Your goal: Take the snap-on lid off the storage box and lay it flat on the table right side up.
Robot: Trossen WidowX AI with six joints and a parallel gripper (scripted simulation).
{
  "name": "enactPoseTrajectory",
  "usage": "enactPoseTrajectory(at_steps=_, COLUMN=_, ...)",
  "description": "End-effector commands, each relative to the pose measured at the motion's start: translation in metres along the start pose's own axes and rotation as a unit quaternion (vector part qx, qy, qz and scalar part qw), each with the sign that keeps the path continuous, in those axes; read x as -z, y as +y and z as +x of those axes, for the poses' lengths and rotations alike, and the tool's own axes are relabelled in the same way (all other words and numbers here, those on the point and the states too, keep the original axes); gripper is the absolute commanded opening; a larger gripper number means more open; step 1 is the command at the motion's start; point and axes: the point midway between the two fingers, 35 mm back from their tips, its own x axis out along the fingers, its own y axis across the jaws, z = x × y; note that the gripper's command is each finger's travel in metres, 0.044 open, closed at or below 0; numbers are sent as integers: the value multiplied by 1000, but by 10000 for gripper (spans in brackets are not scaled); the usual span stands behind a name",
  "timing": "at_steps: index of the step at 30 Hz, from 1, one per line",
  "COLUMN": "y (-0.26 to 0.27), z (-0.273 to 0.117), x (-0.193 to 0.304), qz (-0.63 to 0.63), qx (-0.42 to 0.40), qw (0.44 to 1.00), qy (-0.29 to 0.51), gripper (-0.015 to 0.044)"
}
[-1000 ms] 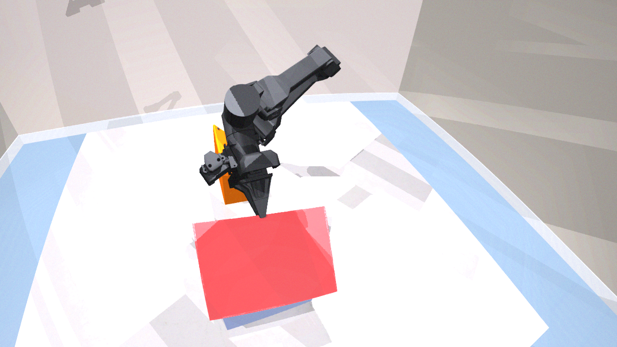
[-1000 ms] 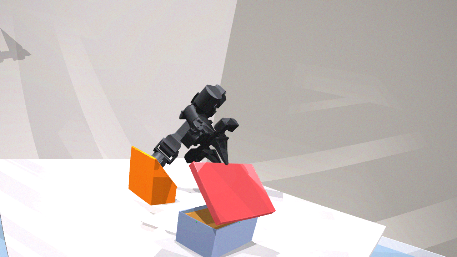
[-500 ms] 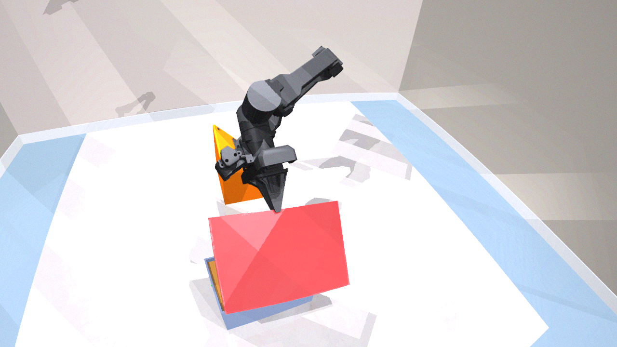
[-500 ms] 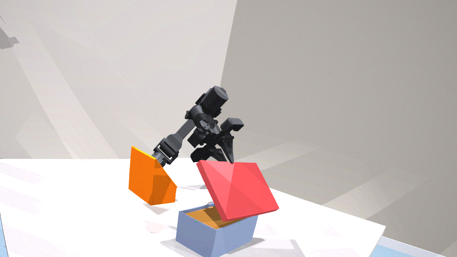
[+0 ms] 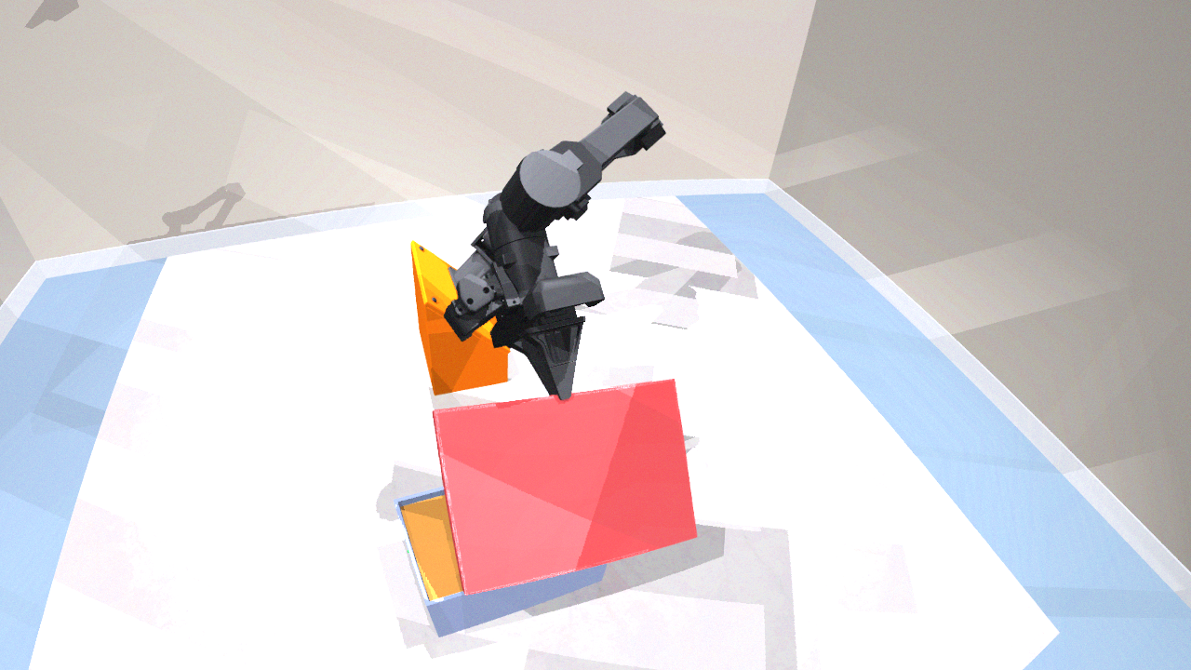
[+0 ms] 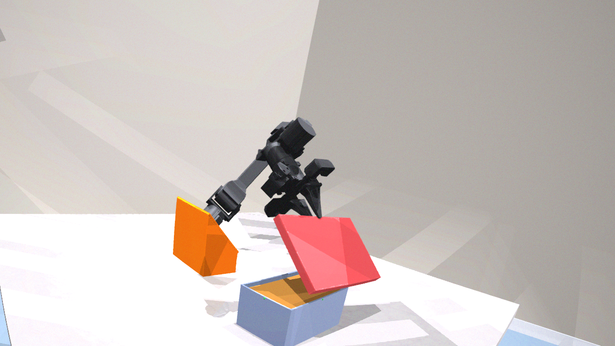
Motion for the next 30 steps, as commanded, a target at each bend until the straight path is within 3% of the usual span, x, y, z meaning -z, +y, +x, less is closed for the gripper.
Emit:
enactPoseTrajectory(at_steps=1, y=-1, z=-1, x=5, qz=3, qx=-1, qw=1000, qy=-4, gripper=0)
enactPoseTrajectory(at_steps=30, y=-4, z=-5, x=63, qz=5, qx=-1, qw=1000, qy=-3, gripper=0)
